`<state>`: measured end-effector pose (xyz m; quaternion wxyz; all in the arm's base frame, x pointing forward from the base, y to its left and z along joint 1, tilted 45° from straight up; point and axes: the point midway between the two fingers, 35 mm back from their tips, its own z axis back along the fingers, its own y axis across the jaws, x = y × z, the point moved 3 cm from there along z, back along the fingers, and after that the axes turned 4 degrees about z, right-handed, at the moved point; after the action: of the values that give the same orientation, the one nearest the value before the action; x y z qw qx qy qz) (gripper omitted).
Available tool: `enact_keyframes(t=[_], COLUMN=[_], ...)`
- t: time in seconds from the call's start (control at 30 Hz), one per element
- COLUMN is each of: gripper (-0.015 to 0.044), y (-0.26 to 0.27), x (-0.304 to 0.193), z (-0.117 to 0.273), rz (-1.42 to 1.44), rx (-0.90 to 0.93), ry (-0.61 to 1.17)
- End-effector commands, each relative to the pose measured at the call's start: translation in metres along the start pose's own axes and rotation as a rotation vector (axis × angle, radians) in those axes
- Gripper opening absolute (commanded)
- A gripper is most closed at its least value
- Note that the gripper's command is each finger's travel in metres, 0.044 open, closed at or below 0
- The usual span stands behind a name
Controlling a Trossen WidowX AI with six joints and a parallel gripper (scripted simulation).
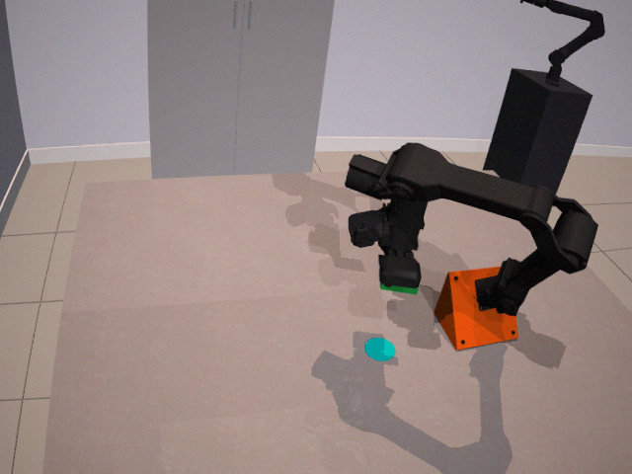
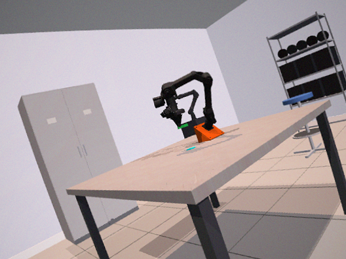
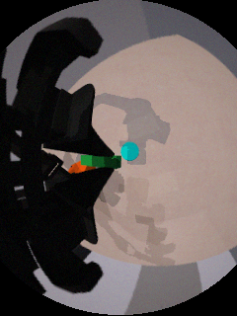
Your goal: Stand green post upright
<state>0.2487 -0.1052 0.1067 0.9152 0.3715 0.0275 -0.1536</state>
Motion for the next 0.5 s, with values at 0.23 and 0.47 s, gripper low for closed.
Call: enact_keyframes(t=[0.23, 0.47], gripper=[0.0023, 0.0023], y=[0.021, 0.023], x=[-0.015, -0.018], z=[-0.003, -0.005], rz=[-0.053, -0.047], rx=[0.009, -0.021], ry=[0.010, -0.001])
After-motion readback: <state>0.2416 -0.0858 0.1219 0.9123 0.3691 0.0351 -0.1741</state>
